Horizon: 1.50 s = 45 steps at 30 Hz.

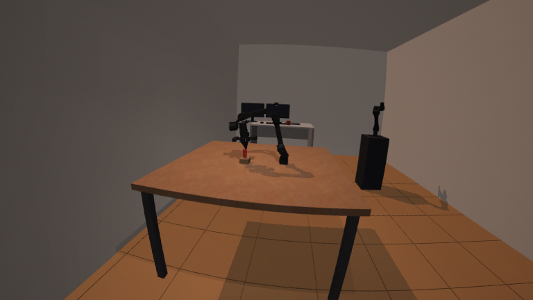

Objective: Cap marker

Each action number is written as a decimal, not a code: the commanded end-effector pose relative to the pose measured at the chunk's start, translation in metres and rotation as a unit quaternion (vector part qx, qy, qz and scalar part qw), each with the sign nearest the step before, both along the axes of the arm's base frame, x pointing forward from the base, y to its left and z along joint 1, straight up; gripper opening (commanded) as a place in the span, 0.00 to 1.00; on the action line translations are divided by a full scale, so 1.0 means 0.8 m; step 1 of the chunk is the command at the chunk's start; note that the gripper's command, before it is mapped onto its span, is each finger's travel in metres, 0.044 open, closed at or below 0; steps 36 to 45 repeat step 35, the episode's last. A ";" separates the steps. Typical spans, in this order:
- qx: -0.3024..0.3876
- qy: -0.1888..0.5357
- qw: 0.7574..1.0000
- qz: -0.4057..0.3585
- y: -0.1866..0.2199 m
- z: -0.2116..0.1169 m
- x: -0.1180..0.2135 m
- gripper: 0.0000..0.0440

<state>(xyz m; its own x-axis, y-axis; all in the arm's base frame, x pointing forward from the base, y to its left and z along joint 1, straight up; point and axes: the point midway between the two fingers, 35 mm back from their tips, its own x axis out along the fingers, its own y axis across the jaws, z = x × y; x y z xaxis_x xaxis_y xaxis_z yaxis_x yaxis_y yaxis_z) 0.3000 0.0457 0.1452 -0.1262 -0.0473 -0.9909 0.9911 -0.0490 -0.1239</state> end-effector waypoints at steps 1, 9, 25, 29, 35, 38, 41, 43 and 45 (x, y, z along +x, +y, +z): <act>0.025 0.012 1.000 0.012 0.012 -0.009 -0.007 0.01; 0.044 0.035 0.998 0.033 0.008 0.011 -0.035 0.04; 0.078 -0.001 0.995 0.068 -0.003 0.046 -0.055 0.06; 0.084 -0.008 0.993 0.078 -0.005 0.050 -0.061 0.07; 0.091 -0.019 0.991 0.096 -0.007 0.055 -0.070 0.09; 0.091 -0.019 0.991 0.096 -0.007 0.055 -0.070 0.09; 0.091 -0.019 0.991 0.096 -0.007 0.055 -0.070 0.09; 0.091 -0.019 0.991 0.096 -0.007 0.055 -0.070 0.09; 0.091 -0.019 0.991 0.096 -0.007 0.055 -0.070 0.09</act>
